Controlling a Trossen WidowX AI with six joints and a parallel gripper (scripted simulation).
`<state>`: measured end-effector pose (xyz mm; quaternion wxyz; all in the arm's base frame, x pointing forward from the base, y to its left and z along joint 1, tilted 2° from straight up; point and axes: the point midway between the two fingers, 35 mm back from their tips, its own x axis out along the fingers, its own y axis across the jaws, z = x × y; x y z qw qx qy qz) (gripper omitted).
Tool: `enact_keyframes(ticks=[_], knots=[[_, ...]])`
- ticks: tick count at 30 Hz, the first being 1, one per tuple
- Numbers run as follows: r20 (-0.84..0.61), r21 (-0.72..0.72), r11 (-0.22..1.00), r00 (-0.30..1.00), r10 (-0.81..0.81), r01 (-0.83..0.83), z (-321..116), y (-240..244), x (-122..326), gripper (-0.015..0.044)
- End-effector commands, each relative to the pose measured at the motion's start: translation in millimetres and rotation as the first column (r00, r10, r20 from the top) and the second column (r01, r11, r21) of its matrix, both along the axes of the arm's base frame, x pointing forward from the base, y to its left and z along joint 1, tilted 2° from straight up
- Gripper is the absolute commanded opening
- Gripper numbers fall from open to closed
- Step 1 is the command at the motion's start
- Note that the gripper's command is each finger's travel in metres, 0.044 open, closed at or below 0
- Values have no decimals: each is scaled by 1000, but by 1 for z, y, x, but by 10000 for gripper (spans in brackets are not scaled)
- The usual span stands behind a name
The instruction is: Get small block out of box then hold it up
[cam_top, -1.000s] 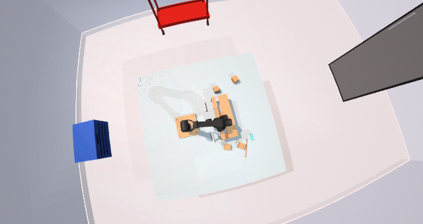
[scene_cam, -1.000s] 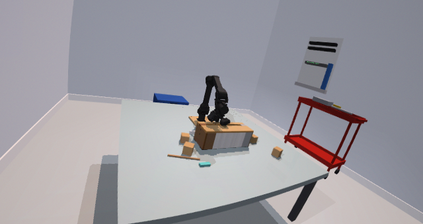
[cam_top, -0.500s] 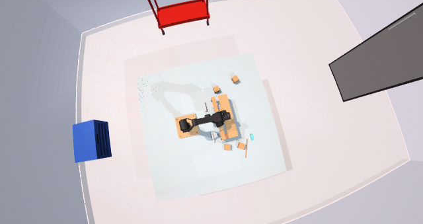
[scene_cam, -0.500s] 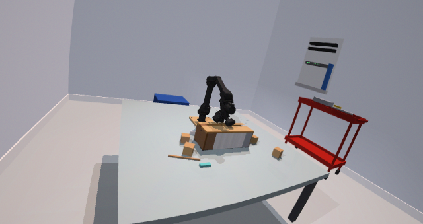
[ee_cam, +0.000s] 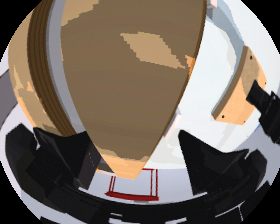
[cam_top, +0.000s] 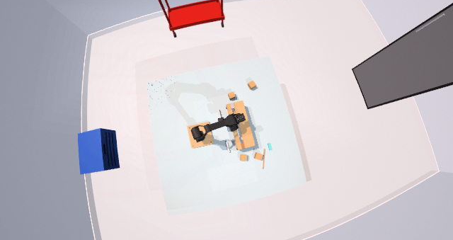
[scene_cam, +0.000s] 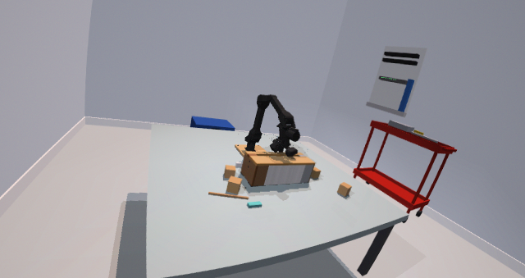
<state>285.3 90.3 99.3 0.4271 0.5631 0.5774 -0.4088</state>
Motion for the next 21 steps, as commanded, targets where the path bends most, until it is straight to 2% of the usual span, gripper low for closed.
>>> enact_keyframes(ticks=[1, 15, 21], knots=[[-1, 5, 1000, 1000, -1, 1, 0, 11, 0, 400], [-1, 8, 1000, 1000, -1, 1, -1, 42, -1, 400], [1, 9, 1000, 1000, 3, -3, 35, 42, 0, 400]])
